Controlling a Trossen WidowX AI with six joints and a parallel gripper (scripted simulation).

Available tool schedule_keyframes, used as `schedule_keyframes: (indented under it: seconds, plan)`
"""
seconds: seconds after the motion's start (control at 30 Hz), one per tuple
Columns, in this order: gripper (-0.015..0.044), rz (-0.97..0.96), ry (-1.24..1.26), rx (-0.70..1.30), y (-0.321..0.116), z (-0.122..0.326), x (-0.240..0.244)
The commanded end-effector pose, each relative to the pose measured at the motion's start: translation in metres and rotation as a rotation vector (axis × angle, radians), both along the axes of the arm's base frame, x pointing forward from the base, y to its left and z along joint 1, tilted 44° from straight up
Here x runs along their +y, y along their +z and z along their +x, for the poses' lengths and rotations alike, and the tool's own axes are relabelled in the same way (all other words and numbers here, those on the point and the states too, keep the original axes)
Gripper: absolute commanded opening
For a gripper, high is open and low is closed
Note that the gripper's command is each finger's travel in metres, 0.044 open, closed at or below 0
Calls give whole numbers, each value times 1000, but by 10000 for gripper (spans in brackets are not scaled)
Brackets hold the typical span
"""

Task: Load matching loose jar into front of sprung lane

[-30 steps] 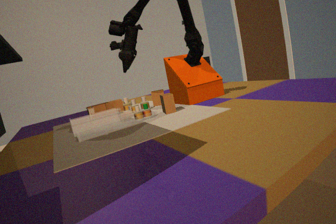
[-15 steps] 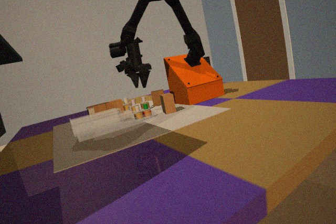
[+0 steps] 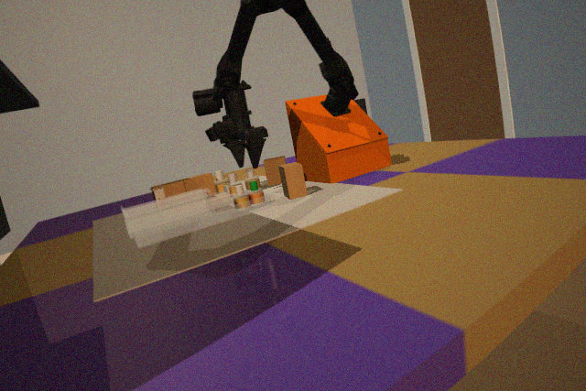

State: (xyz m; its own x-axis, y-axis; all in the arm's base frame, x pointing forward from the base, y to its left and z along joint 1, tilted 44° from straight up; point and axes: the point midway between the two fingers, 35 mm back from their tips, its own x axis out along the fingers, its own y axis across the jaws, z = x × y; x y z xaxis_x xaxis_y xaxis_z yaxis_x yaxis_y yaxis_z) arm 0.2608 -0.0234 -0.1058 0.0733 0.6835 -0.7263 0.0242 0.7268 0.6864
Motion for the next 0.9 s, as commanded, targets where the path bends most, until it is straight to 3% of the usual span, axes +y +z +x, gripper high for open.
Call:
schedule_keyframes:
  seconds: [0.0,0.77,0.87]
  plan:
    - [440,9,-4,10,-6,-2,7]
    - [440,11,-4,10,-30,0,31]
    - [361,11,-4,10,-30,0,31]
